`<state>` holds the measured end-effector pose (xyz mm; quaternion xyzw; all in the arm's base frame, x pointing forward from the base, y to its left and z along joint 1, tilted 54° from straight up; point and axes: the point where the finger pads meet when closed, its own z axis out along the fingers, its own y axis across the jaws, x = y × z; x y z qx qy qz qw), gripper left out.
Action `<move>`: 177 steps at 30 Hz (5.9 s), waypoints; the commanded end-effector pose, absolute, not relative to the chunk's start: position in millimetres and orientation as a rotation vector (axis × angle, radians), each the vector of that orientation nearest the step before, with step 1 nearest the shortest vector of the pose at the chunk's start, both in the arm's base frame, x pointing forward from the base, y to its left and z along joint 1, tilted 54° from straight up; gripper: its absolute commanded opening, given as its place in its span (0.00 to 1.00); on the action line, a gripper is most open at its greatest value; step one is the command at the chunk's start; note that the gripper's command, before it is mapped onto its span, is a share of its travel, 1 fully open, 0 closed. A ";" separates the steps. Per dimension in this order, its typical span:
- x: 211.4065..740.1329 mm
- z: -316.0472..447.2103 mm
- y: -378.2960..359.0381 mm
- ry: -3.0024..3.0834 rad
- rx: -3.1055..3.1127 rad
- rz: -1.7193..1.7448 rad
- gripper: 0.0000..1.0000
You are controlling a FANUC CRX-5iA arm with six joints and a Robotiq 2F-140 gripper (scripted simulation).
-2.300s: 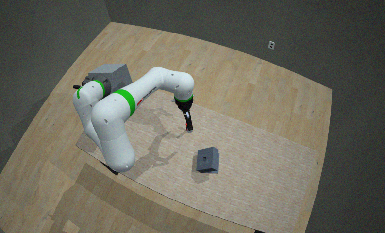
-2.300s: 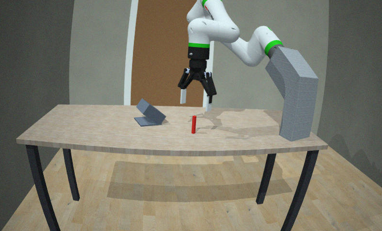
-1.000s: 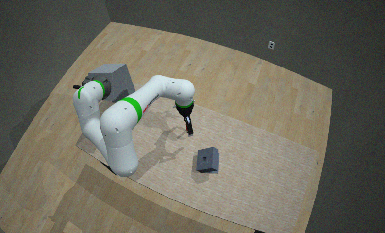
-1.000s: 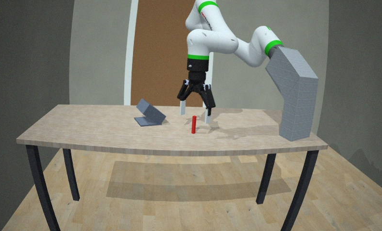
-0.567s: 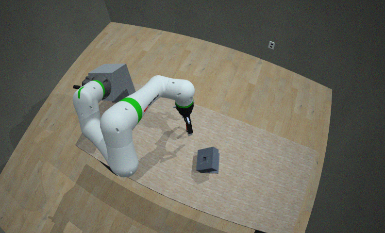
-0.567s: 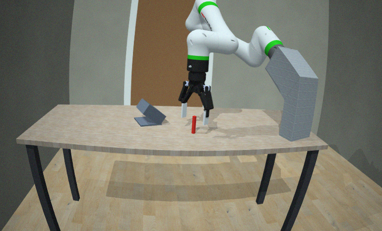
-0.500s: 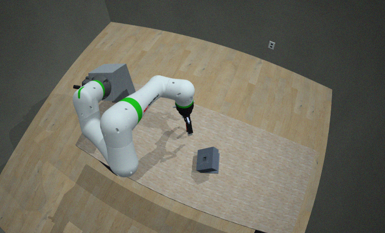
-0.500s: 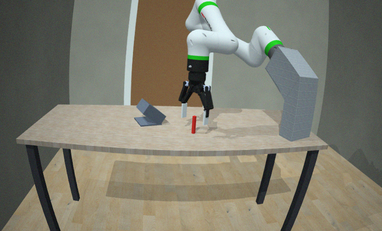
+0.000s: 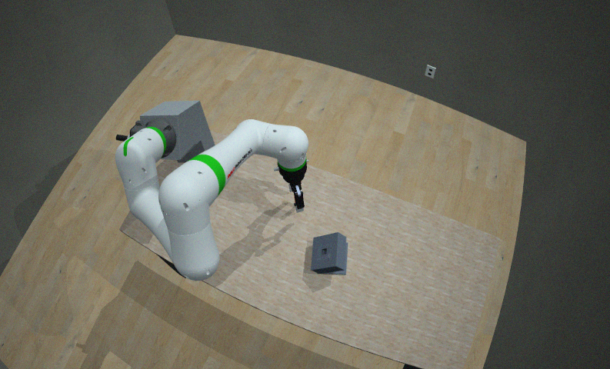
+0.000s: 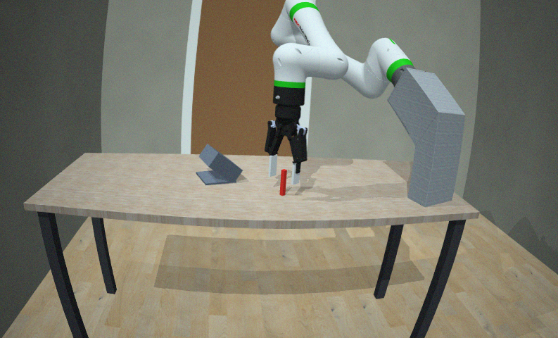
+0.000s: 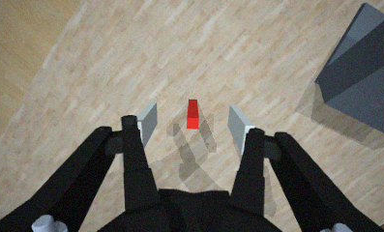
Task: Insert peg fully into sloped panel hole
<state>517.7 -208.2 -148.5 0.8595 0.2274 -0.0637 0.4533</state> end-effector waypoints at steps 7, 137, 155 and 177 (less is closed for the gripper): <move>517.8 -148.6 -207.9 0.562 2.122 -0.157 0.47; 603.2 33.6 -210.9 0.475 2.145 0.511 0.00; 597.5 59.6 -217.2 0.476 2.132 0.609 0.00; 578.9 83.4 -221.2 0.490 2.115 0.698 0.00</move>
